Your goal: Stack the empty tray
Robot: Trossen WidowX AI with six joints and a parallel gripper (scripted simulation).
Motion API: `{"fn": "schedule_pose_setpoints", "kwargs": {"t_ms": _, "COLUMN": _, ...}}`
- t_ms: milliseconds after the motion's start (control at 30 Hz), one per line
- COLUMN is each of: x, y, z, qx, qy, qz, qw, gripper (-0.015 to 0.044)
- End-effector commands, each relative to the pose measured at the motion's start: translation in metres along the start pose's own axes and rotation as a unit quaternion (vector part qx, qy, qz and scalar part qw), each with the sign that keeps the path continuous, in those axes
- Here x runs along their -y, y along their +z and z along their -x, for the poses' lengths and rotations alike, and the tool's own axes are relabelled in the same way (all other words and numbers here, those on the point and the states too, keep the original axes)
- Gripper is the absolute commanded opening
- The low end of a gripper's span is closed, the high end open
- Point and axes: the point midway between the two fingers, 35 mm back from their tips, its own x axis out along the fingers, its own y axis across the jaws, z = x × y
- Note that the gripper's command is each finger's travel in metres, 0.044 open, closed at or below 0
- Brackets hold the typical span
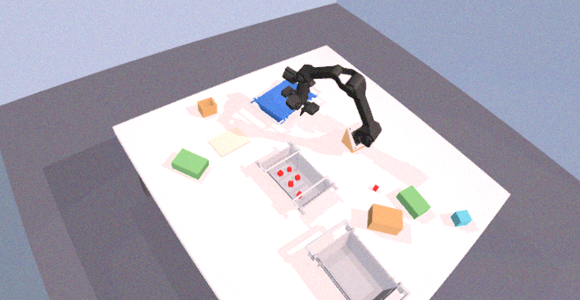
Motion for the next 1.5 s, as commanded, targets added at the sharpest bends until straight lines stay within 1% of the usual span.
{"fn": "schedule_pose_setpoints", "kwargs": {"t_ms": 0, "x": -0.001, "y": 0.001, "z": 0.000, "qx": 0.003, "qy": 0.002, "qz": -0.003, "qw": 1.000, "gripper": 0.0181}}
{"fn": "schedule_pose_setpoints", "kwargs": {"t_ms": 767, "x": -0.001, "y": 0.001, "z": 0.000, "qx": 0.003, "qy": 0.002, "qz": -0.003, "qw": 1.000, "gripper": 0.0028}}
{"fn": "schedule_pose_setpoints", "kwargs": {"t_ms": 900, "x": 0.000, "y": 0.001, "z": 0.009, "qx": 0.003, "qy": 0.002, "qz": -0.003, "qw": 1.000, "gripper": 0.0001}}
{"fn": "schedule_pose_setpoints", "kwargs": {"t_ms": 1267, "x": 0.000, "y": 0.000, "z": 0.076, "qx": 0.002, "qy": 0.001, "qz": -0.003, "qw": 1.000, "gripper": 0.0000}}
{"fn": "schedule_pose_setpoints", "kwargs": {"t_ms": 1467, "x": 0.000, "y": 0.000, "z": 0.080, "qx": 0.002, "qy": 0.001, "qz": -0.003, "qw": 1.000, "gripper": 0.0000}}
